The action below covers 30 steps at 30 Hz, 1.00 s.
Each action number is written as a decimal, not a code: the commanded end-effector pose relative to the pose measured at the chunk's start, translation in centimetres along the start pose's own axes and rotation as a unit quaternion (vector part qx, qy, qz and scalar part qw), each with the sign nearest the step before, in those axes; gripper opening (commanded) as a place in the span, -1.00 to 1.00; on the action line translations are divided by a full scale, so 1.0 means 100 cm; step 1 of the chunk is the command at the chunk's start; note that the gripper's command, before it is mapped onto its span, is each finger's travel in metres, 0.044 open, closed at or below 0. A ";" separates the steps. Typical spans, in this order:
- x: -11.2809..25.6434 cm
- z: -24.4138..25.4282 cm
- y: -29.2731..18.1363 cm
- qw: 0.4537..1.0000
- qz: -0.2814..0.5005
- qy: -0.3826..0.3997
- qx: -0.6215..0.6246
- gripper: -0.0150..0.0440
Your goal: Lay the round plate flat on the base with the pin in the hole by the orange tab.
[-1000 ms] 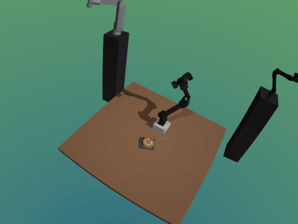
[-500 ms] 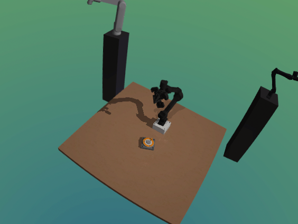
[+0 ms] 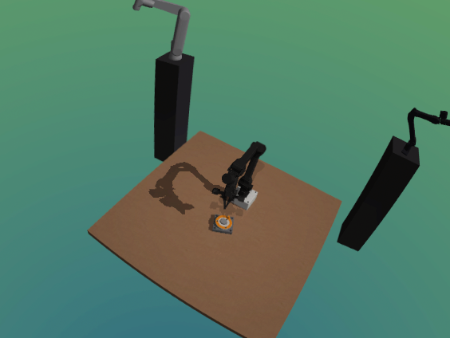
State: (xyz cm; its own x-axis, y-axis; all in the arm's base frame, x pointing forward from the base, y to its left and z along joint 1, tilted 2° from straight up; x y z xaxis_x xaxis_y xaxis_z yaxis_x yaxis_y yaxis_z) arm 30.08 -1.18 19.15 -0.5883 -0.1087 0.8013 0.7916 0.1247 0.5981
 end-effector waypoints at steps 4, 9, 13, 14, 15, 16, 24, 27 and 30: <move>-0.052 0.026 -0.090 0.966 0.227 -0.024 -0.121 -0.49; -0.064 0.043 -0.125 0.933 0.317 -0.063 -0.155 -0.49; -0.063 0.041 -0.127 0.933 0.317 -0.063 -0.155 -0.49; -0.063 0.041 -0.127 0.933 0.317 -0.063 -0.155 -0.49; -0.063 0.040 -0.128 0.933 0.317 -0.063 -0.155 -0.49; -0.066 0.040 -0.129 0.933 0.317 -0.063 -0.155 -0.49; -0.098 0.039 -0.155 0.933 0.317 -0.063 -0.155 -0.49; -0.100 0.039 -0.158 0.933 0.317 -0.063 -0.155 -0.49; -0.100 0.038 -0.158 0.933 0.317 -0.063 -0.155 -0.49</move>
State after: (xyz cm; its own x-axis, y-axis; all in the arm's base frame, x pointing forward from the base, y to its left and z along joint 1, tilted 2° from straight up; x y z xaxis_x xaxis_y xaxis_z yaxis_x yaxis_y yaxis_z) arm 22.82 1.79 2.00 0.0160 0.0060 0.9999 0.9856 -0.1682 -0.0148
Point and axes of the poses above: the point midway between the two fingers, 35 mm back from their tips, its own x axis back along the fingers, its own z axis across the jaws, y = z × x, the point moved 1 cm from there along x, back along the fingers, and after that the axes turned 5 degrees about -x, right-handed, at the moved point
